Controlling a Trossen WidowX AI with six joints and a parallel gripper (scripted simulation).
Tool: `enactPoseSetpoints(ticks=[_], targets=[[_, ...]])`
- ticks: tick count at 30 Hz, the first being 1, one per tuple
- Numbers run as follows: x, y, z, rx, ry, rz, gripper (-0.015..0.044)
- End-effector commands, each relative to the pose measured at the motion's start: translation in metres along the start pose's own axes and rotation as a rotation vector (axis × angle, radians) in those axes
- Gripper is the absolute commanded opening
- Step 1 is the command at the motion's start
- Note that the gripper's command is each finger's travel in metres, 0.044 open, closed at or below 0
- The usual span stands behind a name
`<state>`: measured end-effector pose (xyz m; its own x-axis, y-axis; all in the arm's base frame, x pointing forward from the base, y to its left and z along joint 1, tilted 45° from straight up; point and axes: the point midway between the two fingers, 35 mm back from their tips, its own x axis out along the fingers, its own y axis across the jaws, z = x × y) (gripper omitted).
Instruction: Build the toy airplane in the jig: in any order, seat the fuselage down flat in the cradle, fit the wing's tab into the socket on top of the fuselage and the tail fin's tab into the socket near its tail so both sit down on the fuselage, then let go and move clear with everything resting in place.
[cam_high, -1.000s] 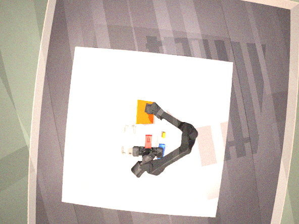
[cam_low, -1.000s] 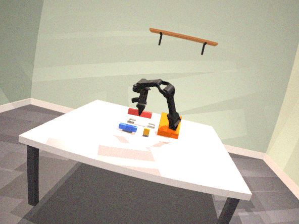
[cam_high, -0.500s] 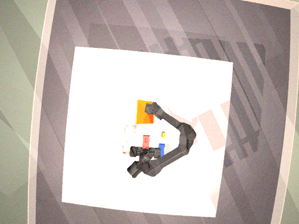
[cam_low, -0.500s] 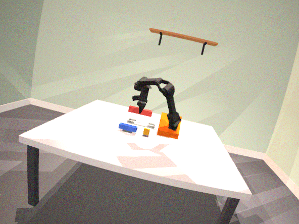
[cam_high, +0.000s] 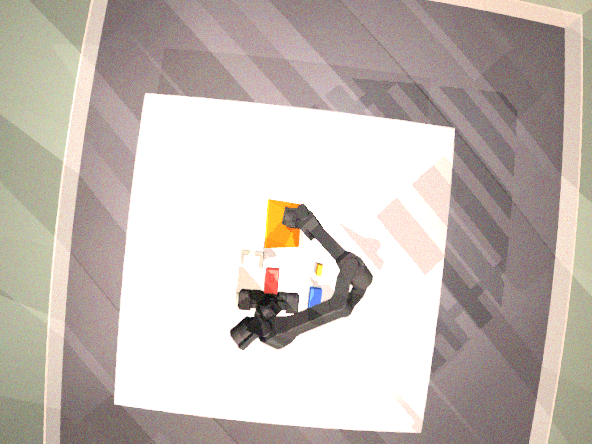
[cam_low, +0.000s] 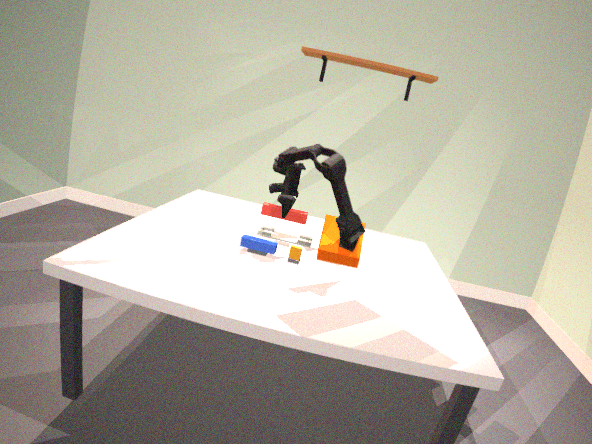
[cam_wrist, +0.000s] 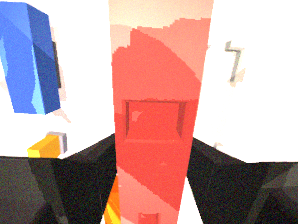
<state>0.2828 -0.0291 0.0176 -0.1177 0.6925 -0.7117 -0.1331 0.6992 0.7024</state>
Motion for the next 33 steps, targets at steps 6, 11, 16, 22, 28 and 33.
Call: enactPoseSetpoints(ticks=[6,11,16,22,28,33], targets=[[0.009,-0.030,-0.004,0.004,0.000,-0.006,0.0000],[0.015,-0.045,-0.006,0.007,0.001,-0.006,0.0000],[0.022,-0.059,-0.010,0.011,0.002,-0.006,0.0000],[0.030,-0.077,-0.015,0.015,0.003,-0.005,0.0000],[0.039,-0.093,-0.021,0.018,0.004,-0.004,0.0000],[0.046,-0.106,-0.027,0.021,0.004,-0.003,0.0000]])
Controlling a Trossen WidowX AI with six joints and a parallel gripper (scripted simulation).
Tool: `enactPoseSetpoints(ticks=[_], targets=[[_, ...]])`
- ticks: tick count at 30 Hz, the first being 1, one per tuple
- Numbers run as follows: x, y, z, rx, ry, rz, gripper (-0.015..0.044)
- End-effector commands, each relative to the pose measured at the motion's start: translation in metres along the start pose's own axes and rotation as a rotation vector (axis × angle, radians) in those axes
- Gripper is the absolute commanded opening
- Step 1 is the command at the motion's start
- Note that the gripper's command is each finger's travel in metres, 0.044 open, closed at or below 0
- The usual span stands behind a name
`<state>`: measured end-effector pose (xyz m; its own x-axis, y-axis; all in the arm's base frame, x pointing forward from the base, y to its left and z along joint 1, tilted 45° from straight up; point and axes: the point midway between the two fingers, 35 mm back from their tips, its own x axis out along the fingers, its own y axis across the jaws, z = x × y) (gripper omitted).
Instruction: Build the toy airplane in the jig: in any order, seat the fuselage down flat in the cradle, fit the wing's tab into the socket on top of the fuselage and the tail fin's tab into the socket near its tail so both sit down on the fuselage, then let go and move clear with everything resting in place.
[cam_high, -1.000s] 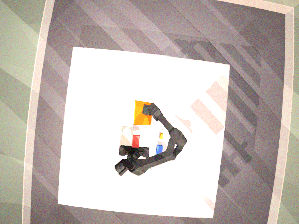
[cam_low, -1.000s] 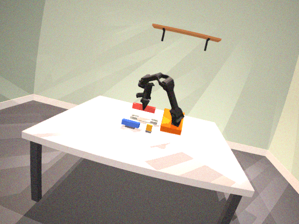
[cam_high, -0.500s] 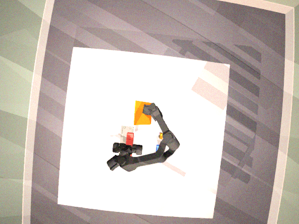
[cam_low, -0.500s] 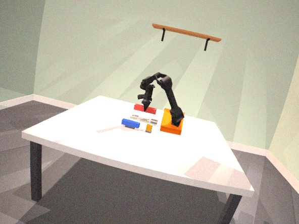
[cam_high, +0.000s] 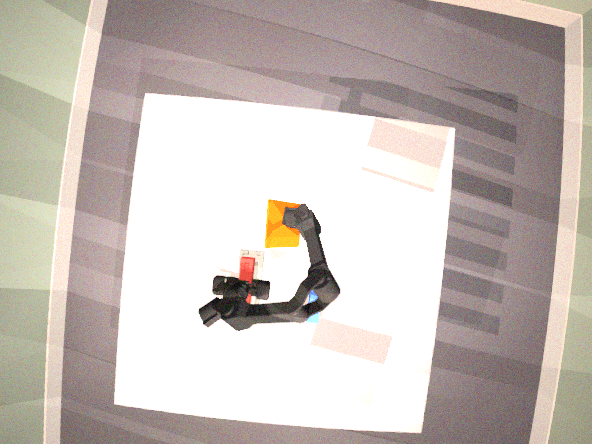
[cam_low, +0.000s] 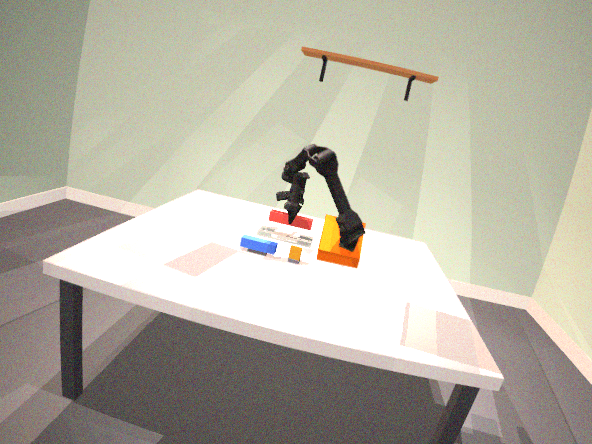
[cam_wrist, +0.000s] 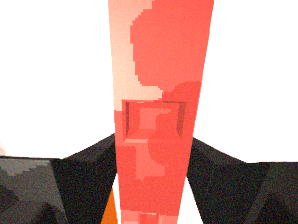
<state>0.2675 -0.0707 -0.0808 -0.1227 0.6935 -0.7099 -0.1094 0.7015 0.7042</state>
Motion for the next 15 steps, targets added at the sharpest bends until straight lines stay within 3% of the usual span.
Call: enactPoseSetpoints(ticks=[1,2,9,15], targets=[[0.0040,-0.0111,-0.0036,-0.002,-0.001,-0.005,0.0000],[0.0042,-0.0115,-0.0037,-0.002,-0.001,-0.005,0.0000],[0.0042,-0.0115,-0.0037,-0.002,-0.001,-0.005,0.0184],[0.0042,-0.0115,-0.0037,-0.002,-0.001,-0.005,0.0197]])
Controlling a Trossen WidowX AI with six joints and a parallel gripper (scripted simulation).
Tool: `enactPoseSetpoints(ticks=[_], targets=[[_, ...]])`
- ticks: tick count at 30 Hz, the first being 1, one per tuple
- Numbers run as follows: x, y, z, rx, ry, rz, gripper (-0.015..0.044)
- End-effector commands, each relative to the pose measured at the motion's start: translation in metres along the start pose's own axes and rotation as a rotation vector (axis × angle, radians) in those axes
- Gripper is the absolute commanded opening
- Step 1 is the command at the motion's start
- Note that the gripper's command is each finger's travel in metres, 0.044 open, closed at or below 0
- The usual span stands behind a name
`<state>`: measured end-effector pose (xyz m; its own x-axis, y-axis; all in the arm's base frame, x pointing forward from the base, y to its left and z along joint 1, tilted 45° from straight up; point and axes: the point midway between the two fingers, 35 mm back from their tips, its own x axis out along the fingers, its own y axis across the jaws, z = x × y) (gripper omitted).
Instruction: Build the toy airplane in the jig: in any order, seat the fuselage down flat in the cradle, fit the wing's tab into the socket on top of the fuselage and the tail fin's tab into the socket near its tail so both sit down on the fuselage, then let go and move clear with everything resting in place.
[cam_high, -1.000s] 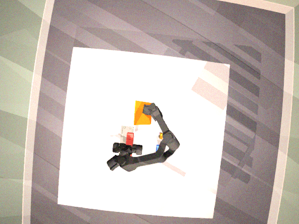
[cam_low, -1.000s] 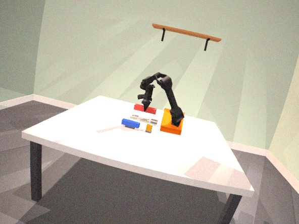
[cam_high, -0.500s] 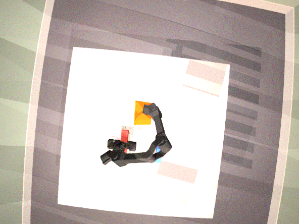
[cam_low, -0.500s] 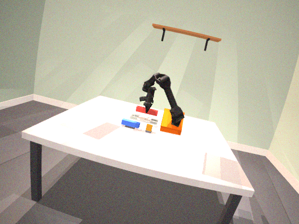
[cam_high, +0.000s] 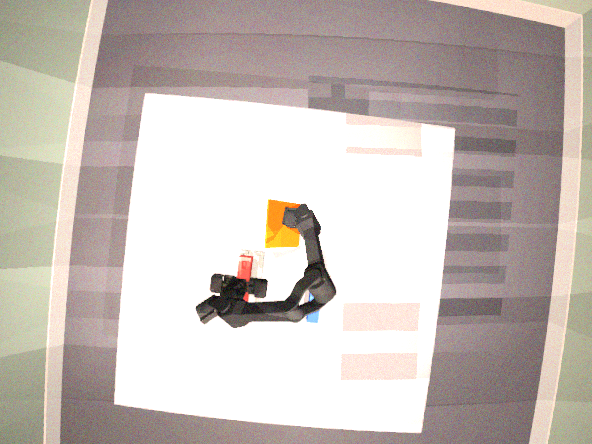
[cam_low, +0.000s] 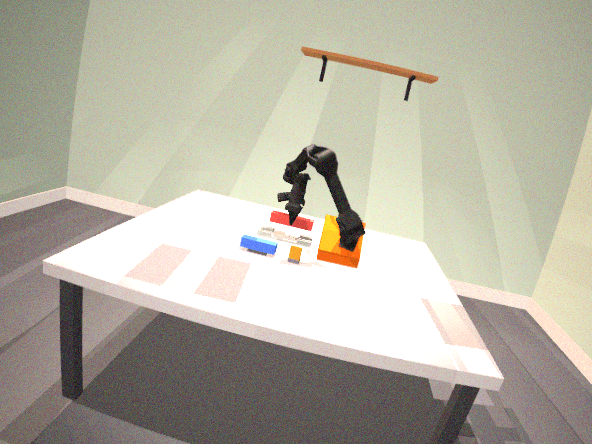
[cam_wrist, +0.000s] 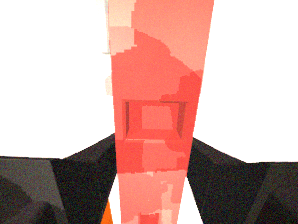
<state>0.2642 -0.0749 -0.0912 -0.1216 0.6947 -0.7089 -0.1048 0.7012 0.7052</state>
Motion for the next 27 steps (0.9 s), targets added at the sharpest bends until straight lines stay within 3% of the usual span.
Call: enactPoseSetpoints(ticks=[1,27], targets=[[-0.001,-0.002,0.000,-0.007,0.001,-0.006,0.0197],[0.022,-0.004,0.001,-0.007,0.000,-0.006,0.0197]])
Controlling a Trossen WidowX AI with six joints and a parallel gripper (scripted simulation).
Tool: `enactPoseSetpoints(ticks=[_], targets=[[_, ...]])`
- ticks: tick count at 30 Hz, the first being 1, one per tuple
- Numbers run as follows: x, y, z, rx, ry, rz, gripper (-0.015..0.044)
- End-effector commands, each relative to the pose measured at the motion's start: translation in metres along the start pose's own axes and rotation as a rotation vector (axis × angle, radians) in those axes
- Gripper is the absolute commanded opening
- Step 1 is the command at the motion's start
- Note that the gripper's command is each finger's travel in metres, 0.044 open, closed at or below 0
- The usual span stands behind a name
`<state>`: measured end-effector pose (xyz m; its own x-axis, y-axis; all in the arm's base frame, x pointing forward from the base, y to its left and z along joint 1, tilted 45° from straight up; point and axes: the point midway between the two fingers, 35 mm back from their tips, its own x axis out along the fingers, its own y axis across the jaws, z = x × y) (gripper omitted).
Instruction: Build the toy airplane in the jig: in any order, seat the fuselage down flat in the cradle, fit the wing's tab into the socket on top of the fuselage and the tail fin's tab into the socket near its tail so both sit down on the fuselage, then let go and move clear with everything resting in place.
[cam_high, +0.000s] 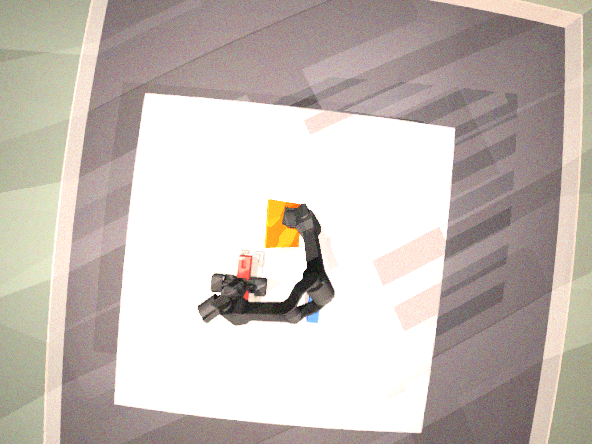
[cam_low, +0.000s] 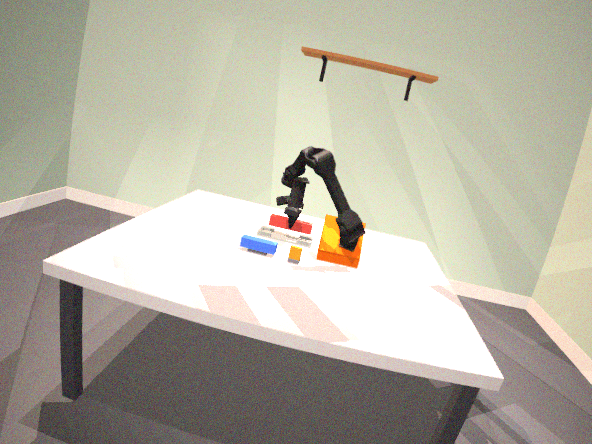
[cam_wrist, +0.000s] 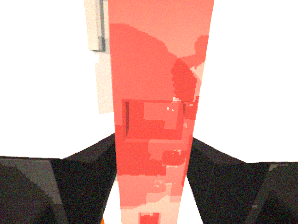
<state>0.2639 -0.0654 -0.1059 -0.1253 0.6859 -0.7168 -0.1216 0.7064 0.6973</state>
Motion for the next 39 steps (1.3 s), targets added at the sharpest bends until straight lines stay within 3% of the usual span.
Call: enactPoseSetpoints(ticks=[1,14,19,24,39], targets=[[0.007,0.000,-0.001,0.009,-0.005,0.005,0.0197],[0.022,0.001,-0.001,0.009,-0.005,0.006,0.0197],[0.020,0.001,-0.001,0.000,0.002,0.003,0.0163],[0.020,0.001,-0.001,0.000,0.002,0.003,0.0032],[0.020,0.001,-0.001,0.000,0.002,0.003,0.0426]])
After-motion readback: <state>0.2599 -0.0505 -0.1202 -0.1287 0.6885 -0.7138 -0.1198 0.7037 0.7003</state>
